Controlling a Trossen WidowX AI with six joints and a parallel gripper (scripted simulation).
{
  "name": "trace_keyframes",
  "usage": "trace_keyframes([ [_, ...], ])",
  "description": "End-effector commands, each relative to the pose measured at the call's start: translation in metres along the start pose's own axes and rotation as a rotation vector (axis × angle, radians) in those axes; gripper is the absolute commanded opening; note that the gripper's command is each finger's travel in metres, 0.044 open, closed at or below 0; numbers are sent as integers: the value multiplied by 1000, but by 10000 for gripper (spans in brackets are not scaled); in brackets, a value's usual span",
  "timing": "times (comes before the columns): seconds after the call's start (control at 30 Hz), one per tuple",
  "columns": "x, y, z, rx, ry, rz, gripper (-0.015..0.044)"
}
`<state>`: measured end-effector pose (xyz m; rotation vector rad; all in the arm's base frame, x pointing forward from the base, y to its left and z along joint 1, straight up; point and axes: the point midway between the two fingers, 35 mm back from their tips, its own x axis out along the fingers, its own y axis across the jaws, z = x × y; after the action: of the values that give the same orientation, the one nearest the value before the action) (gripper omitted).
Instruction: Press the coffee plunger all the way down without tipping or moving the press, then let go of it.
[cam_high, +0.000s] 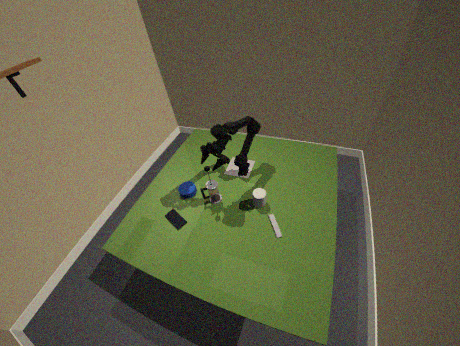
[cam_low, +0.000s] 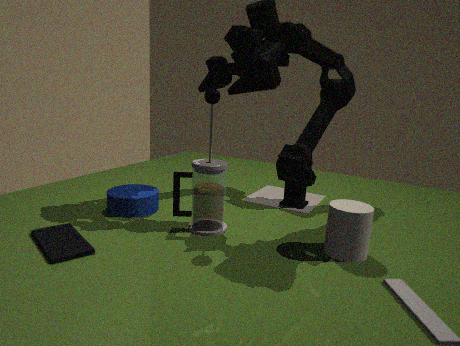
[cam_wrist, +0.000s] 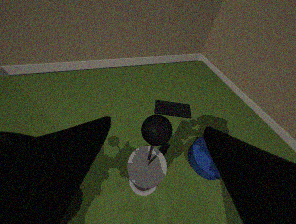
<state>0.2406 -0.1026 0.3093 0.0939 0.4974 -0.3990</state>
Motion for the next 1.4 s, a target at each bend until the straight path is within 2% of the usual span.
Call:
trace_keyframes([
  [0.0,9,0,-3,5,9,-1,440],
  [0.1,11,0,-3,5,9,-1,440],
  [0.5,11,0,-3,5,9,-1,127],
  [1.37,24,0,-21,5,8,-1,127],
])
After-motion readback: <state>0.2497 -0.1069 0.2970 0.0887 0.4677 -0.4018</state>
